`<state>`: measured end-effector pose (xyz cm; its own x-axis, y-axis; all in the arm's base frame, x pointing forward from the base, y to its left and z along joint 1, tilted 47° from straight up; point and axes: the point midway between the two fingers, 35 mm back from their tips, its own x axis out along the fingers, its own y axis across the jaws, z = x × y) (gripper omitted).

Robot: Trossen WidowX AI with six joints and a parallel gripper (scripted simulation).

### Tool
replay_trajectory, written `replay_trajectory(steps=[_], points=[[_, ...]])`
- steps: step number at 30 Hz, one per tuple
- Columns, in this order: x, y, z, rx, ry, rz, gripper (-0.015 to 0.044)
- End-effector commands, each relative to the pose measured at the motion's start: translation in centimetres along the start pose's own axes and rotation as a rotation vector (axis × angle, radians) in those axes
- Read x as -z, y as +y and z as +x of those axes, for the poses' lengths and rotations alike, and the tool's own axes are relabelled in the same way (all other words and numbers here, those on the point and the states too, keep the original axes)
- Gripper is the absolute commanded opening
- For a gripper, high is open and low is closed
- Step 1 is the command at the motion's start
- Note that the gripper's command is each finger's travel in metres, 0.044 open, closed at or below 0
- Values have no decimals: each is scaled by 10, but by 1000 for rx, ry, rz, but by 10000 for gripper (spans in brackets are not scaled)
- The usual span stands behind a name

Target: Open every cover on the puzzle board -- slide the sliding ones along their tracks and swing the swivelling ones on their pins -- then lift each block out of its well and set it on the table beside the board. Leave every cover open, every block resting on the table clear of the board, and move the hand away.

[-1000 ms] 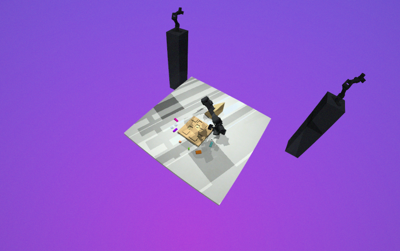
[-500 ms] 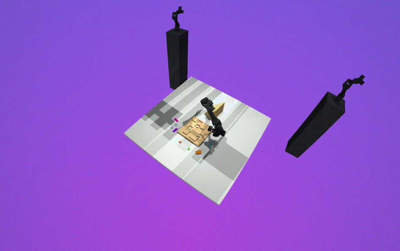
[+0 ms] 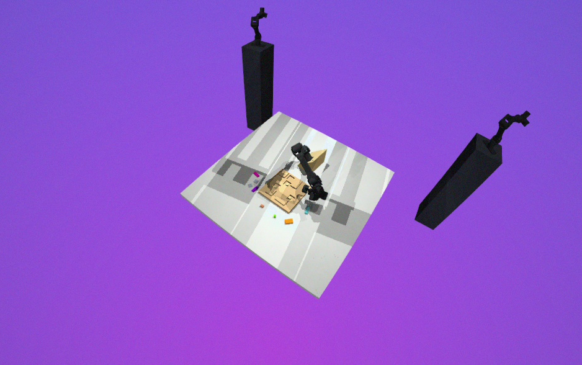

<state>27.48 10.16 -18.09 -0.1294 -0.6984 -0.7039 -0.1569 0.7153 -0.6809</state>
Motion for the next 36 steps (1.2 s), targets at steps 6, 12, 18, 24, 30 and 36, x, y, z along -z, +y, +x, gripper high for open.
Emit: replay_trajectory(steps=[6,12,18,24,30,36], points=[[2,0,16,5,0,-7,80],[3,-1,25,6,0,-6,80],[4,-2,35,7,1,-6,80],[4,-2,33,3,2,1,159],[4,-2,33,3,2,1,316],[3,-2,29,3,2,0,440]])
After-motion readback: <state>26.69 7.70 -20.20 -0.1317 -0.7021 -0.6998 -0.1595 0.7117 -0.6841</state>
